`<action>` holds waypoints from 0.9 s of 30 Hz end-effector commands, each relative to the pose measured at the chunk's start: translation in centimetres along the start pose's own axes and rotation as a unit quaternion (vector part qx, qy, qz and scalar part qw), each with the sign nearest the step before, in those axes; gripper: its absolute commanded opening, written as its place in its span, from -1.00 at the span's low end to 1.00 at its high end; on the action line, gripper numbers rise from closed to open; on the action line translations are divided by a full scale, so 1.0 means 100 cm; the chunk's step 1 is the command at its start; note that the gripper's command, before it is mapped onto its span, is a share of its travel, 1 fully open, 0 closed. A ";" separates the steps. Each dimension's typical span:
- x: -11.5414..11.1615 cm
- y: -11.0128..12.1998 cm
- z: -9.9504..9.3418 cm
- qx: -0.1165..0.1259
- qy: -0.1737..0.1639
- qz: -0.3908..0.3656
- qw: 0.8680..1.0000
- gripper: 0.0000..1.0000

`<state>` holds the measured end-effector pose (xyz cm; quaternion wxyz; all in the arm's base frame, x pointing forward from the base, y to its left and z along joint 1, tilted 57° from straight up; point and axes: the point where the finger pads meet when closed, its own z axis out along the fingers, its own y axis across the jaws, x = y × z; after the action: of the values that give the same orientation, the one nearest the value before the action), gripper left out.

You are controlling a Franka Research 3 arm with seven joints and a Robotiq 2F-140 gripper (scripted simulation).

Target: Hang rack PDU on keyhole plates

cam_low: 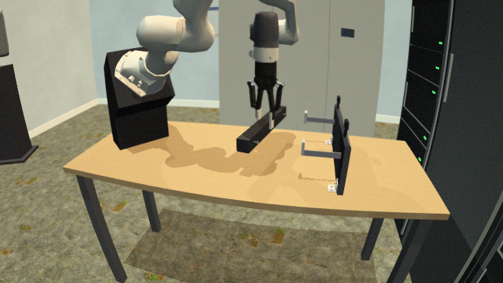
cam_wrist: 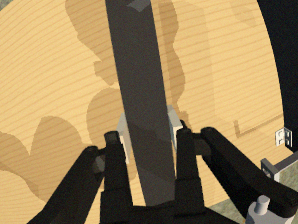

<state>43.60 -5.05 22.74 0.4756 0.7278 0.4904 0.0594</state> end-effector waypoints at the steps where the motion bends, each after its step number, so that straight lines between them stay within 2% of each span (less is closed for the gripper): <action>1: -0.002 0.005 -0.001 0.000 -0.007 -0.107 0.994 -1.00; 3: 0.001 0.019 -0.002 0.000 -0.007 -0.111 0.994 -1.00; 5: 0.001 0.019 -0.002 0.000 -0.007 -0.111 0.994 -1.00; 11: 0.008 0.061 -0.002 0.000 -0.007 -0.111 0.994 -1.00; 16: 0.012 0.085 -0.002 0.000 -0.007 -0.111 0.994 -1.00; 20: 0.014 0.095 -0.002 0.000 -0.007 -0.111 0.994 -1.00; 27: 0.014 0.097 -0.002 0.000 -0.007 -0.111 0.994 -1.00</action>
<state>50.59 -4.68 29.35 0.4829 0.6873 0.5419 0.0294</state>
